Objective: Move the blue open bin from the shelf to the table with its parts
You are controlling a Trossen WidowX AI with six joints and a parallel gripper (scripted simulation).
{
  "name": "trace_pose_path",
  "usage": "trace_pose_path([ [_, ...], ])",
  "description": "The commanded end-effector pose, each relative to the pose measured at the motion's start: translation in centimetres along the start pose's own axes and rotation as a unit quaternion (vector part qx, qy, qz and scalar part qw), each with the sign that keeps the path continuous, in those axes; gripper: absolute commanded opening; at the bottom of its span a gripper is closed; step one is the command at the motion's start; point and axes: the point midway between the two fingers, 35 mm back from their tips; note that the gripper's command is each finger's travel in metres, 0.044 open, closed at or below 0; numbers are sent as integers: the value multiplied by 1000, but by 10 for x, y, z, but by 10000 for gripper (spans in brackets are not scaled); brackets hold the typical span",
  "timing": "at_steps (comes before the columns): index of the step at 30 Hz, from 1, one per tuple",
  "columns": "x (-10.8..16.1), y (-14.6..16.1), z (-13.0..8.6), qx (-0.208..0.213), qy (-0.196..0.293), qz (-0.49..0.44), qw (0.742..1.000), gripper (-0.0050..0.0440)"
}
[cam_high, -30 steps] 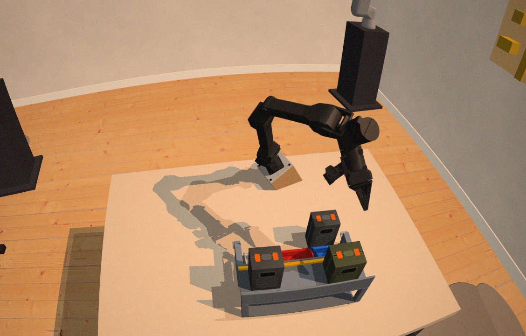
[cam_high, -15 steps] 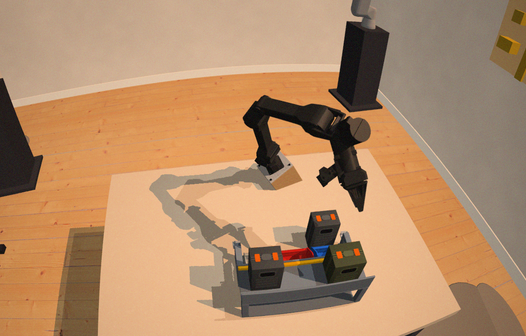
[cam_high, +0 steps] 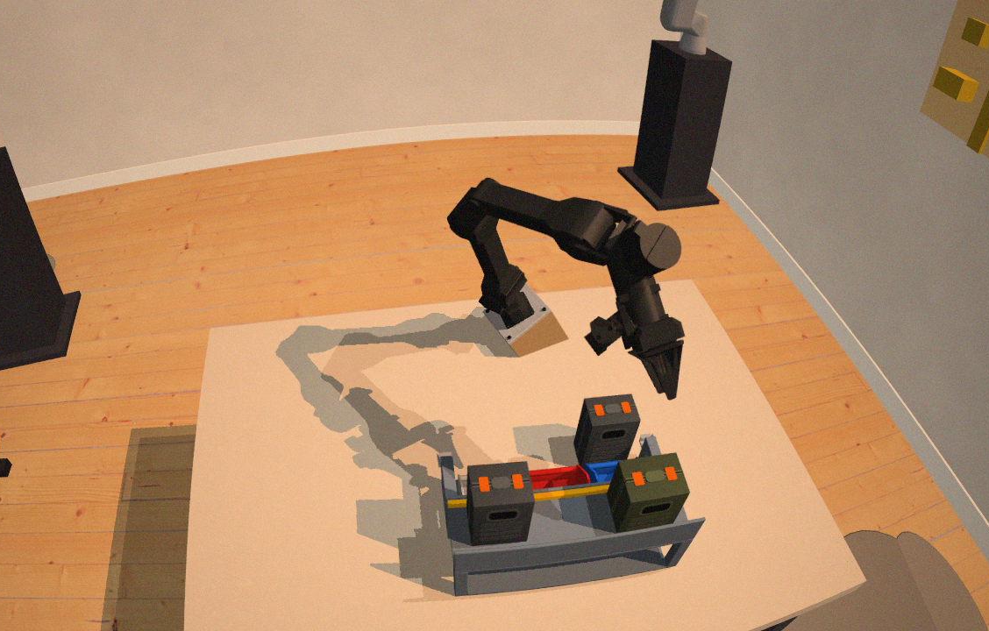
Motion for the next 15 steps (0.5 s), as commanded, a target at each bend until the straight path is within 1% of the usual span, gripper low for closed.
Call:
trace_pose_path([
  [1, -2, 3, -5, -5, 6, 1, 1000, 440],
  [7, -17, 7, -7, -16, 17, -34, 999, 440],
  [15, -17, 7, -7, -16, 17, -34, 999, 440],
])
Point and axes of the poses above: the point midway between the two fingers, 35 mm back from their tips, its own z axis out along the fingers, its own y axis across the jaws, x = y × z, and after that the axes turned 1 degree about z, right-handed
